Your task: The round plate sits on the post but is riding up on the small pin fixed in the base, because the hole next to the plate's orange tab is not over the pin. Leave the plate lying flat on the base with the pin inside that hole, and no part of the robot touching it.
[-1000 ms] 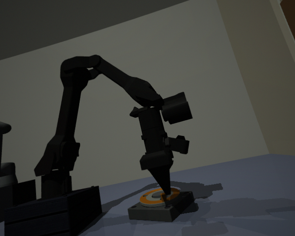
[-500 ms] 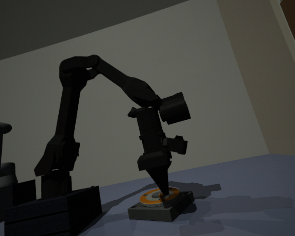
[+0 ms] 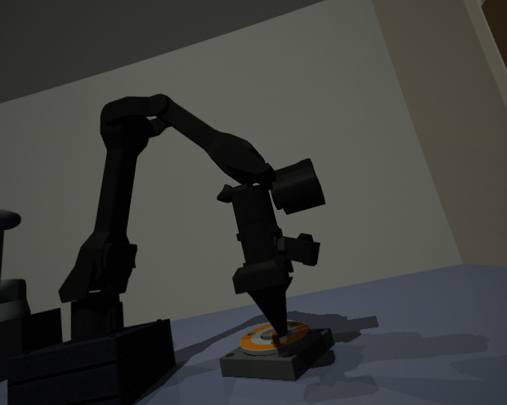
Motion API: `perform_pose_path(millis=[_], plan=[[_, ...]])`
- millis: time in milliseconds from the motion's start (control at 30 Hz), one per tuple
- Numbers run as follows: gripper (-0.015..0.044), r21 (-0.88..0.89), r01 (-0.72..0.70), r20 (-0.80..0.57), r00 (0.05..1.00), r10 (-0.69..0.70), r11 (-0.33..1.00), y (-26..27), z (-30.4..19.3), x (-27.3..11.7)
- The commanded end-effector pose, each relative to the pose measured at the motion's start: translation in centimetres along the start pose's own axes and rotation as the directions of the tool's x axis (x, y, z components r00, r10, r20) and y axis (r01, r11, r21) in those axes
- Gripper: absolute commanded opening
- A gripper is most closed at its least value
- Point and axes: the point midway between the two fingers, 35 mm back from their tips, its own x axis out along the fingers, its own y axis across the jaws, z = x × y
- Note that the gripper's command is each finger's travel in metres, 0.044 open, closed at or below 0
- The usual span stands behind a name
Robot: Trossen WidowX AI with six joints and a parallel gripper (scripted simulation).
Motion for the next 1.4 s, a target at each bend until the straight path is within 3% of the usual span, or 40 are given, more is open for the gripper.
perform_pose_path(millis=[0, 1367], plan=[[0.0, 0.002, 0.004, -0.017, 1.0, -0.004, 1.0, -0.21, -0.66, 0.25], [0.0, 0.002, 0.004, -0.018, 1.0, -0.004, 1.0, -0.36, -1.6, 0.24]])
